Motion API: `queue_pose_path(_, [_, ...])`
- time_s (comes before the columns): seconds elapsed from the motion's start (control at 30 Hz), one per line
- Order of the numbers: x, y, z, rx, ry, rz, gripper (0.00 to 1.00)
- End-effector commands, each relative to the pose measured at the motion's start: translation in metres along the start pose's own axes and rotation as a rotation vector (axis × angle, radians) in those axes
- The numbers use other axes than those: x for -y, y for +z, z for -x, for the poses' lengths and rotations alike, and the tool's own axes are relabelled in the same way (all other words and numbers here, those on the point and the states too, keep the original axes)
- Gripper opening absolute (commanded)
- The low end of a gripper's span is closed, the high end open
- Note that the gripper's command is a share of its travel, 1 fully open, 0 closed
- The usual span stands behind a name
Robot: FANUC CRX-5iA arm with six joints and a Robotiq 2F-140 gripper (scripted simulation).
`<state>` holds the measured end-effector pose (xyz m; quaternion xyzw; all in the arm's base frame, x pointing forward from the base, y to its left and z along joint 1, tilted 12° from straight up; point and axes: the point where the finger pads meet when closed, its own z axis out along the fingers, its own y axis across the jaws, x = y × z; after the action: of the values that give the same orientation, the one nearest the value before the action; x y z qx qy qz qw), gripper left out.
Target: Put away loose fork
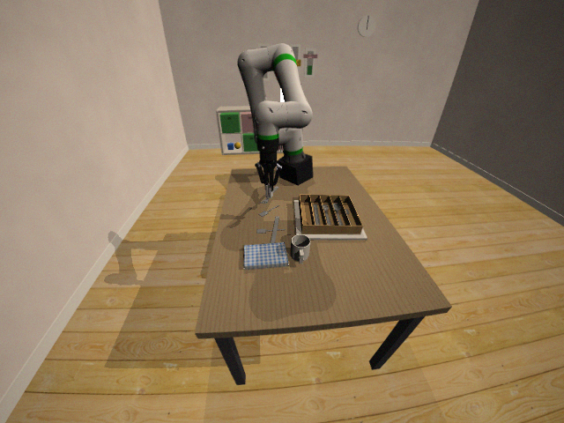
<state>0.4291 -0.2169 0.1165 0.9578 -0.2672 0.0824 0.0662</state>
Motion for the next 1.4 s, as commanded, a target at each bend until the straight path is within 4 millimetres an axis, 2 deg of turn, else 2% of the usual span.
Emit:
queue_pose_path(0.0, [0.0, -0.001, 0.0, 0.0, 0.0, 0.0, 0.02])
queue_pose_path(0.83, [0.004, -0.002, 0.0, 0.0, 0.0, 0.0, 0.02])
queue_pose_path(0.9, [0.023, -0.001, 0.001, 0.002, 0.0, -0.002, 0.02])
queue_pose_path(0.93, [0.041, 0.0, 0.003, 0.004, 0.0, -0.003, 0.02])
queue_pose_path(1.0, [0.089, 0.001, 0.011, 0.008, 0.001, -0.004, 0.02])
queue_pose_path(1.1, [0.123, 0.0, 0.025, 0.01, 0.001, -0.004, 0.02])
queue_pose_path(1.17, [0.123, 0.0, 0.025, 0.01, 0.001, -0.004, 0.02])
queue_pose_path(1.2, [0.16, 0.0, 0.039, 0.008, 0.0, -0.003, 0.02])
queue_pose_path(1.37, [0.214, -0.001, 0.069, 0.0, 0.0, 0.0, 0.02])
